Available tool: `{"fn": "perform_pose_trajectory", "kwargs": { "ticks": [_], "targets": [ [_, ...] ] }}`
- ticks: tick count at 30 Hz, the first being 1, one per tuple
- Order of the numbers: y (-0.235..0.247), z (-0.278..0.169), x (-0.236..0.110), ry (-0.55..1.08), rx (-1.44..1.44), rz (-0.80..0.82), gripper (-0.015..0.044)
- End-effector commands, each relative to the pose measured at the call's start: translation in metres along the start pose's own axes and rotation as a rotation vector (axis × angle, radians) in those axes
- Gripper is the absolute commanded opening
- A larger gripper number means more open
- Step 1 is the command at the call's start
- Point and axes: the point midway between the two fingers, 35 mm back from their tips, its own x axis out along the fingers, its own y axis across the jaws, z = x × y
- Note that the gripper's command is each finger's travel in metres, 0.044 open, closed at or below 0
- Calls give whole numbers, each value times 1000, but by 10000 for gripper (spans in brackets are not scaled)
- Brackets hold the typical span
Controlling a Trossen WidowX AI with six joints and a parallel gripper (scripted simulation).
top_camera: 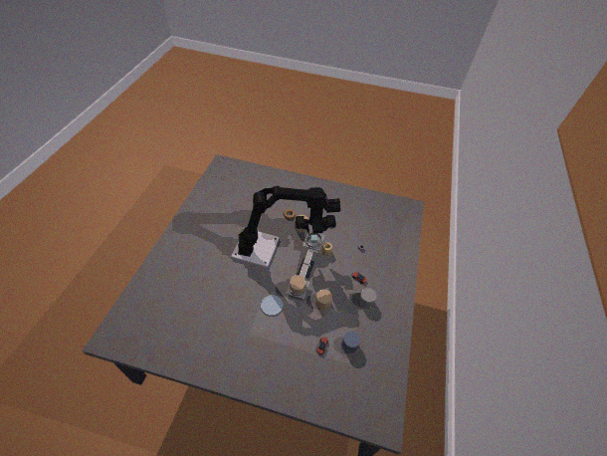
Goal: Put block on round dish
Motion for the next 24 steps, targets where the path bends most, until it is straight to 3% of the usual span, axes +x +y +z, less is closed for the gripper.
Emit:
{"fn": "perform_pose_trajectory", "kwargs": {
  "ticks": [1,24],
  "targets": [
    [1,5,-2,6,115,0,260],
    [2,5,23,6,115,0,260]
  ]
}}
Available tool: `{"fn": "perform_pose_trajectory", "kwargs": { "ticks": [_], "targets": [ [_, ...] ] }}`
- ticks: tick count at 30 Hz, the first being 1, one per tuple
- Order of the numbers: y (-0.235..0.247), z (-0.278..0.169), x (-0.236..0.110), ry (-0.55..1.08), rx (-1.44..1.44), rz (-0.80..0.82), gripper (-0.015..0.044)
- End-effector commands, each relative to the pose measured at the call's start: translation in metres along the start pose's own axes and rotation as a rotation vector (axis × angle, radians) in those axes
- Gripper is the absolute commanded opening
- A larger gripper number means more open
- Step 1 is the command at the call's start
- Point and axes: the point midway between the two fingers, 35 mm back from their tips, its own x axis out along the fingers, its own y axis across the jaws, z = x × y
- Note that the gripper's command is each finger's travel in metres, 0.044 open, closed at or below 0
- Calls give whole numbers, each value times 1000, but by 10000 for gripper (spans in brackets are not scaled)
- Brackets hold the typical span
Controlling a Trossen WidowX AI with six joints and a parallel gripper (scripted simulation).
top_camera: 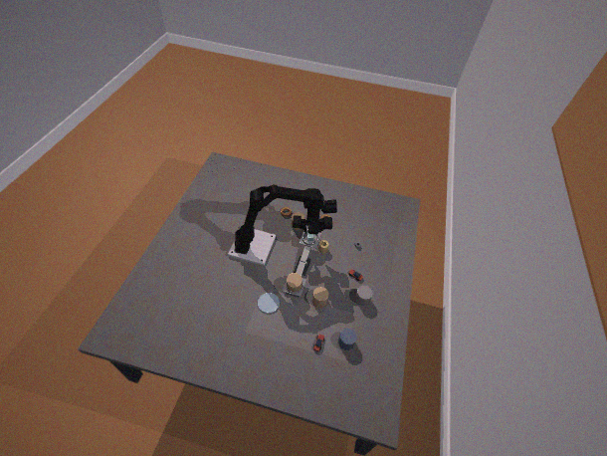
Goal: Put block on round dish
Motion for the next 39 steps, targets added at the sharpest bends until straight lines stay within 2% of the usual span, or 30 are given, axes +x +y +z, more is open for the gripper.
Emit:
{"fn": "perform_pose_trajectory", "kwargs": {
  "ticks": [1,18,22,30,34,39],
  "targets": [
    [-2,-1,10,5,6,-11,260],
    [-3,-1,35,4,6,-11,260],
    [-3,-1,35,4,6,-11,155],
    [-3,-1,35,4,6,-11,102],
    [-2,-1,29,5,6,-11,0],
    [1,-1,8,5,6,-11,0]
  ]
}}
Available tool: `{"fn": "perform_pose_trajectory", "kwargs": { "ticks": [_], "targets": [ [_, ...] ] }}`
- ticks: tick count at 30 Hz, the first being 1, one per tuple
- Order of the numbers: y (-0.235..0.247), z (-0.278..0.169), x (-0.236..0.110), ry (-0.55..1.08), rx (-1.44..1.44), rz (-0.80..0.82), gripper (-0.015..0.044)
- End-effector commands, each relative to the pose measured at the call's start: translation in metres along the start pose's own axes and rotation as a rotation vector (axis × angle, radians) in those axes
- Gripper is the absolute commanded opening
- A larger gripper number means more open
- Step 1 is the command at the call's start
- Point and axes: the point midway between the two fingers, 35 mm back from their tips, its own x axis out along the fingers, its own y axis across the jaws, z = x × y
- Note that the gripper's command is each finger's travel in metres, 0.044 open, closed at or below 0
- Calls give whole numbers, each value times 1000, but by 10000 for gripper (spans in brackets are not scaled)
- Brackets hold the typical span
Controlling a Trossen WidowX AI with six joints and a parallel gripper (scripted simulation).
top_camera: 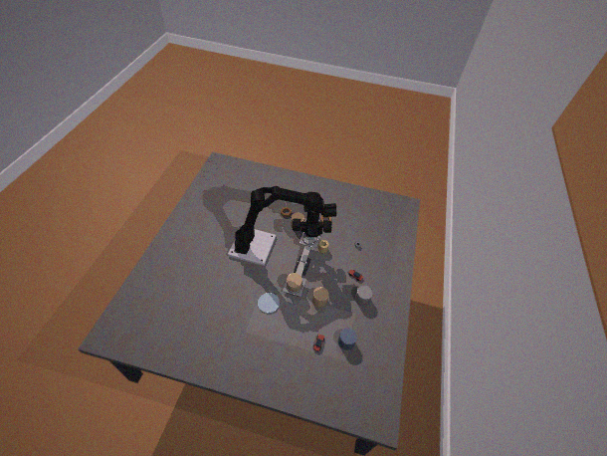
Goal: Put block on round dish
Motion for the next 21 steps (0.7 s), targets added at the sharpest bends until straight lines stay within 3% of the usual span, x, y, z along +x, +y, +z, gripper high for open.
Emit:
{"fn": "perform_pose_trajectory", "kwargs": {
  "ticks": [1,16,21],
  "targets": [
    [4,-1,-19,7,4,8,0],
    [0,-1,-80,7,4,8,0],
    [-1,0,-82,7,4,8,0]
  ]
}}
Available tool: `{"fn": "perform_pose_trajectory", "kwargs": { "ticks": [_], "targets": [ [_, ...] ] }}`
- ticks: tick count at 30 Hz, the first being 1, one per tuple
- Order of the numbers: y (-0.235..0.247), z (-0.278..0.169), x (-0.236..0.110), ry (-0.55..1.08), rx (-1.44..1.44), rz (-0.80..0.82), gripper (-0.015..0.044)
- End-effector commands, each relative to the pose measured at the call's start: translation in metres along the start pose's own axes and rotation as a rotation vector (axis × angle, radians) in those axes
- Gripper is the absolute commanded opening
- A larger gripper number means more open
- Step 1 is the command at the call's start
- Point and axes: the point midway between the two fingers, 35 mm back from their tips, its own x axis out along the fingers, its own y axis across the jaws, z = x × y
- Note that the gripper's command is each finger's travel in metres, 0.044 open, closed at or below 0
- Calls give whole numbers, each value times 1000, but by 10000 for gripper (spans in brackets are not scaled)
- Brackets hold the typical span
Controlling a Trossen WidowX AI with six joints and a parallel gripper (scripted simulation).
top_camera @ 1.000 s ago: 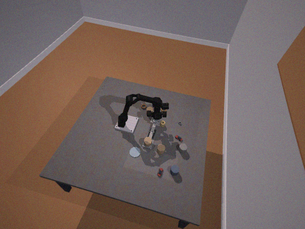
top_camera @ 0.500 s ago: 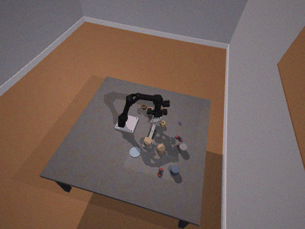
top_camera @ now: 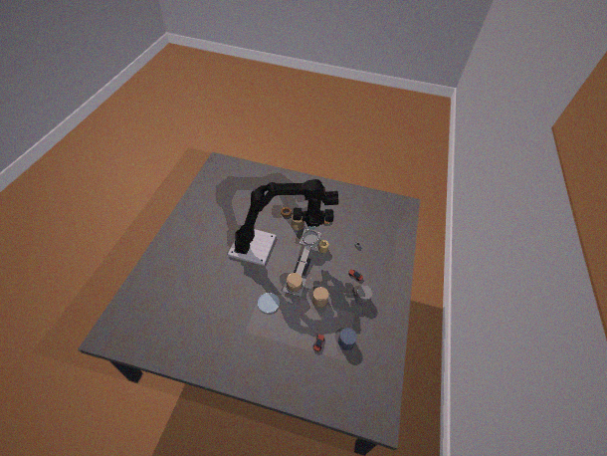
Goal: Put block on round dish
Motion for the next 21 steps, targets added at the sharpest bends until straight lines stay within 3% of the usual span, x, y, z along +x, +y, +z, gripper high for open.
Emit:
{"fn": "perform_pose_trajectory", "kwargs": {
  "ticks": [1,21],
  "targets": [
    [0,1,-4,6,5,-1,0],
    [-4,142,31,-17,5,47,0]
  ]
}}
